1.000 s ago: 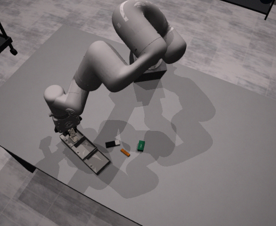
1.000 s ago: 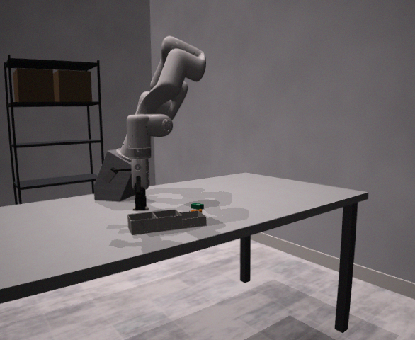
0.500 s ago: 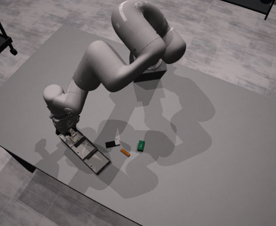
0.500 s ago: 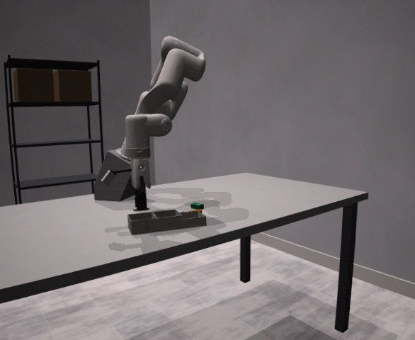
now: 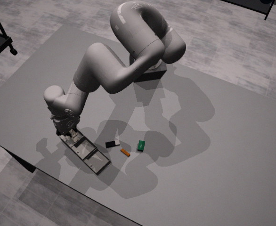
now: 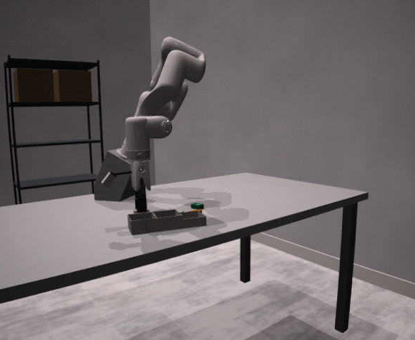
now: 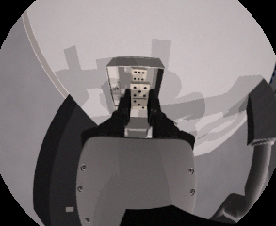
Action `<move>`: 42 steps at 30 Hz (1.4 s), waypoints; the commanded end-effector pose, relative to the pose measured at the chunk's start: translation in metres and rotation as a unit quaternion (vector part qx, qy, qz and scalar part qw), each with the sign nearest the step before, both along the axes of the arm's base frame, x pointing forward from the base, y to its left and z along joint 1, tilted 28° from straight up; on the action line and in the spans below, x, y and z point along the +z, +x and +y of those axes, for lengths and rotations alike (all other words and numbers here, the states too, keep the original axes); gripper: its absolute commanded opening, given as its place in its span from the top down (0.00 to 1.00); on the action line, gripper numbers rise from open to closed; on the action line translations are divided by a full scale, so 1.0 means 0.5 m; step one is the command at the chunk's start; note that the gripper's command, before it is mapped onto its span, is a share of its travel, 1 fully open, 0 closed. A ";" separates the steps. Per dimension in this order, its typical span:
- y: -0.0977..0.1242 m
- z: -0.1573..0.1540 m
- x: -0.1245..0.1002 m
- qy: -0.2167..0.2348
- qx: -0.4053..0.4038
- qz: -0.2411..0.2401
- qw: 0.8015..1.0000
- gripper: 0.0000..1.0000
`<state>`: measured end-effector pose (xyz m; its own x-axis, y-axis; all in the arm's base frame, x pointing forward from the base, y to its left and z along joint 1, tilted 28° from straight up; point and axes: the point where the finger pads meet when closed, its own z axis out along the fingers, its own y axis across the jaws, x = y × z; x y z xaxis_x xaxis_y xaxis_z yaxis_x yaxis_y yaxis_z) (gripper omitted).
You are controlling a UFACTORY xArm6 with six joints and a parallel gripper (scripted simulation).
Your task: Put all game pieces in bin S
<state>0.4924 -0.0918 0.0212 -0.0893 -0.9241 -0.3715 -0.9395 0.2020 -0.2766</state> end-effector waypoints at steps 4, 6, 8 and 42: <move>0.011 0.007 -0.021 -0.001 0.000 -0.002 1.000 1.00; 0.014 0.010 -0.028 -0.001 0.000 -0.002 1.000 1.00; 0.016 0.012 -0.035 -0.001 0.000 -0.002 1.000 1.00; 0.022 0.018 -0.052 -0.001 0.000 -0.002 1.000 0.69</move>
<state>0.5026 -0.0819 -0.0059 -0.0892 -0.9241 -0.3716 -0.9394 0.2020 -0.2770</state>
